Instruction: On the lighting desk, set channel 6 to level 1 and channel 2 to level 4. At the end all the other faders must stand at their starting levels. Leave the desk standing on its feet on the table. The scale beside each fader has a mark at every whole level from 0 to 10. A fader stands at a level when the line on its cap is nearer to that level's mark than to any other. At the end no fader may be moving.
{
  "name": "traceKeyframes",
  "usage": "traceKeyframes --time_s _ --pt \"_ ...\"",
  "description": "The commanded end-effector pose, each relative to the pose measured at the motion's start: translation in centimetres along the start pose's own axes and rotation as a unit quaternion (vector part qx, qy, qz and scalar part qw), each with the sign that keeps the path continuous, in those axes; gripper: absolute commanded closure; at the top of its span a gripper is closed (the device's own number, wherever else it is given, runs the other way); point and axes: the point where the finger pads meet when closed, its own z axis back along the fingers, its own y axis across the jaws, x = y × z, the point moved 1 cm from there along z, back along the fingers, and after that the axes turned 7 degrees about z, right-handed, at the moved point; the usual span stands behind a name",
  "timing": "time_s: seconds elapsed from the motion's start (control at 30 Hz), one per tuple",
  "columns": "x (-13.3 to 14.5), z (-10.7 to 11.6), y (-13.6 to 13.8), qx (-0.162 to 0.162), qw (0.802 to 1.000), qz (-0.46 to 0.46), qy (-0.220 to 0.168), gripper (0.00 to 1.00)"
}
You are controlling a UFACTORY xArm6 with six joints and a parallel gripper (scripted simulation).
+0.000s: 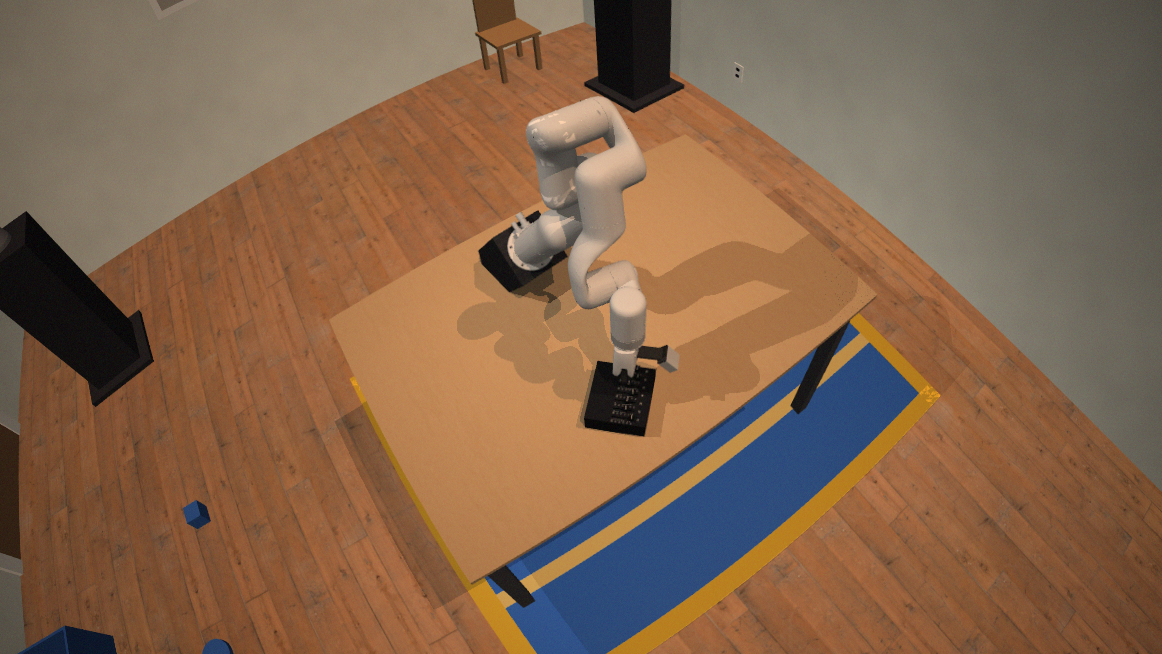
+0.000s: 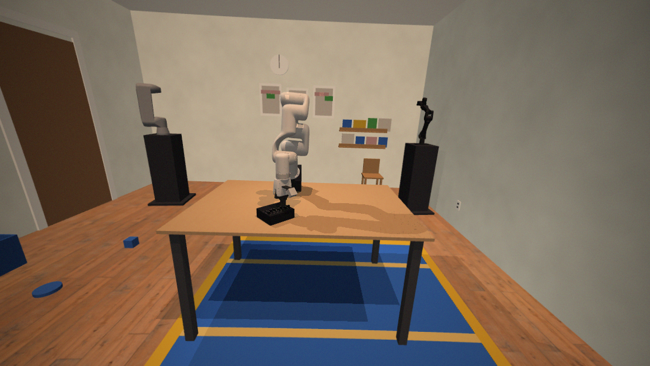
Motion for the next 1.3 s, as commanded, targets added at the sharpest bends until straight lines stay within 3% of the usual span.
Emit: traceKeyframes --time_s 0.0,0.33,0.8,1.27 --pt "0.1 0.0 0.0 0.001 1.000 0.000 0.001 1.00" --pt "0.1 0.4 0.0 0.001 1.000 0.000 0.001 1.00" --pt "0.1 3.9 0.0 0.001 1.000 0.000 0.001 1.00" --pt "0.2 4.0 0.0 0.001 1.000 0.000 0.001 1.00"
